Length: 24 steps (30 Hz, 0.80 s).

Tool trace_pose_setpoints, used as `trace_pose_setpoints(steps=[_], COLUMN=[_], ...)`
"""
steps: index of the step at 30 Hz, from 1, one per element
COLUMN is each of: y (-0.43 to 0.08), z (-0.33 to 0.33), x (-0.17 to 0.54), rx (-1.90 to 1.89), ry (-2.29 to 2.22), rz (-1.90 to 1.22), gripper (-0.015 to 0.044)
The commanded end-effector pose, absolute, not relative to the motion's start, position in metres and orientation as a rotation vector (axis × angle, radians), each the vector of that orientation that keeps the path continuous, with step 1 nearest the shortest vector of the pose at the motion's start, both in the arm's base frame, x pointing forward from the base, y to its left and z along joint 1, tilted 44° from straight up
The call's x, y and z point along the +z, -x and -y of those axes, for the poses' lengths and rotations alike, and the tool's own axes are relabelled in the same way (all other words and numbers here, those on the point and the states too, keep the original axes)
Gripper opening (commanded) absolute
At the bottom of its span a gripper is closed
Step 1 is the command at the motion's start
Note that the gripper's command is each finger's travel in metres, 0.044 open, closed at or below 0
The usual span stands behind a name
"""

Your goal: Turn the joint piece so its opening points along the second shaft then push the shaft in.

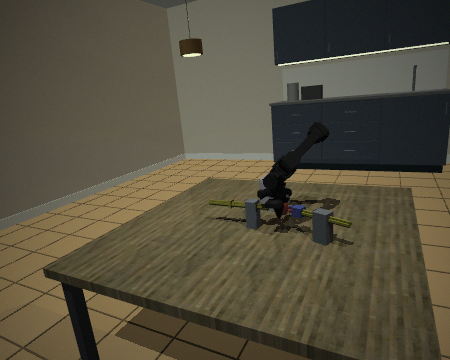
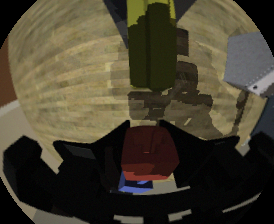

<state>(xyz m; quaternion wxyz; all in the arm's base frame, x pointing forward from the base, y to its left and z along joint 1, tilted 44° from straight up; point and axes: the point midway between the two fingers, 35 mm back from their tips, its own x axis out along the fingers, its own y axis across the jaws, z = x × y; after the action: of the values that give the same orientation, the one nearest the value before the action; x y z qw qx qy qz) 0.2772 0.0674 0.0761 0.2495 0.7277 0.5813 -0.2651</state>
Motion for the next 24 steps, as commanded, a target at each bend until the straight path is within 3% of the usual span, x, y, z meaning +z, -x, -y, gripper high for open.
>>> trace_pose_setpoints(steps=[1, 4, 9, 12, 23, 24], y=[-0.2772, -0.2772, -0.2772, -0.2772, -0.2772, -0.2772], z=[-0.0674, -0.0674, -0.0674, -0.0674, -0.0674, -0.0674], x=[0.0761, 0.0761, 0.0761, 0.0761, 0.0761, 0.0761], rx=[-0.724, -0.724, -0.724, -0.724, -0.724, -0.724], ry=[-1.983, -1.983, -1.983, -1.983, -1.983, -1.983], rz=[-1.583, -1.583, -1.583, -1.583, -1.583, -1.583], gripper=[0.0000, 0.0000, 0.0131, 0.0147, 0.0436, 0.0440])
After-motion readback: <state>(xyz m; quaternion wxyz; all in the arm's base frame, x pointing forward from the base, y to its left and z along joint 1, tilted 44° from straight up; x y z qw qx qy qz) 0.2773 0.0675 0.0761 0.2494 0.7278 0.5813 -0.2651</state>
